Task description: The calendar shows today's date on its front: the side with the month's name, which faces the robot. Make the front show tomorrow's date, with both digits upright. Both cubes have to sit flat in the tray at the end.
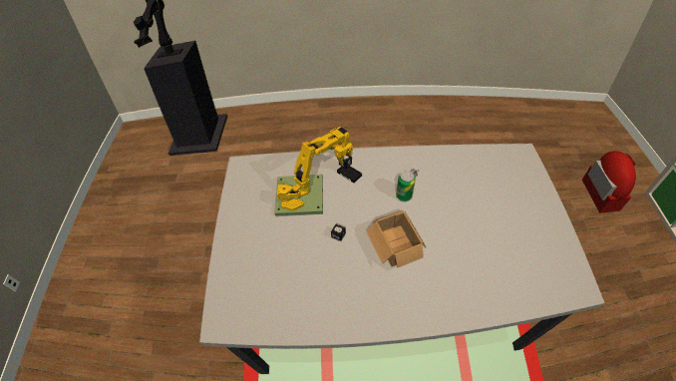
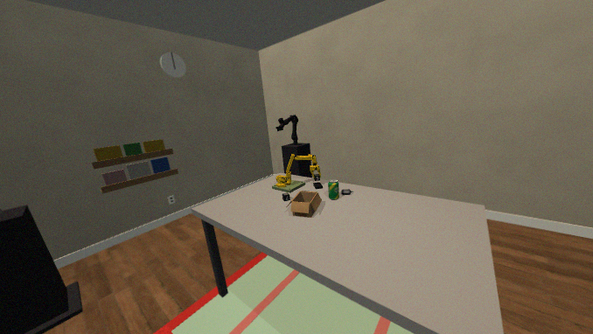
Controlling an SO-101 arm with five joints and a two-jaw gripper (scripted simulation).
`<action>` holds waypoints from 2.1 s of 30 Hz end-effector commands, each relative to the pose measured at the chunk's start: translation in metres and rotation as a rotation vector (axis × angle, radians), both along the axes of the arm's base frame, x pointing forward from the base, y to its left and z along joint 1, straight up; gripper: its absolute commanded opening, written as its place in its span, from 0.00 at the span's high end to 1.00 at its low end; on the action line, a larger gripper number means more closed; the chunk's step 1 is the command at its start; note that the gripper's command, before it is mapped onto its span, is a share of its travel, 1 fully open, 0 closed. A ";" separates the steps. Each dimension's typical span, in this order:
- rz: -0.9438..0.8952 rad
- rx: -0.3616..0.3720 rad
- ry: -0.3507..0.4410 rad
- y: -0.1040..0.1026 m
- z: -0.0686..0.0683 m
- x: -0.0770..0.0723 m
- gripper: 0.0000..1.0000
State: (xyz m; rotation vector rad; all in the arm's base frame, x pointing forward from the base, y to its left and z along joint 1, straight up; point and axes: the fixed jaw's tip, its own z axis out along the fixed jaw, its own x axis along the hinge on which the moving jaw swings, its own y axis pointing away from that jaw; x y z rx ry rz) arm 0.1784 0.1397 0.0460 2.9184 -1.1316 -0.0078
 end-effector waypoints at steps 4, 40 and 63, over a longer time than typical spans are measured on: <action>-0.001 0.006 -0.005 -0.002 -0.002 0.001 1.00; 0.000 0.005 -0.004 -0.002 -0.014 0.001 1.00; -0.001 0.006 -0.005 -0.003 -0.021 0.000 1.00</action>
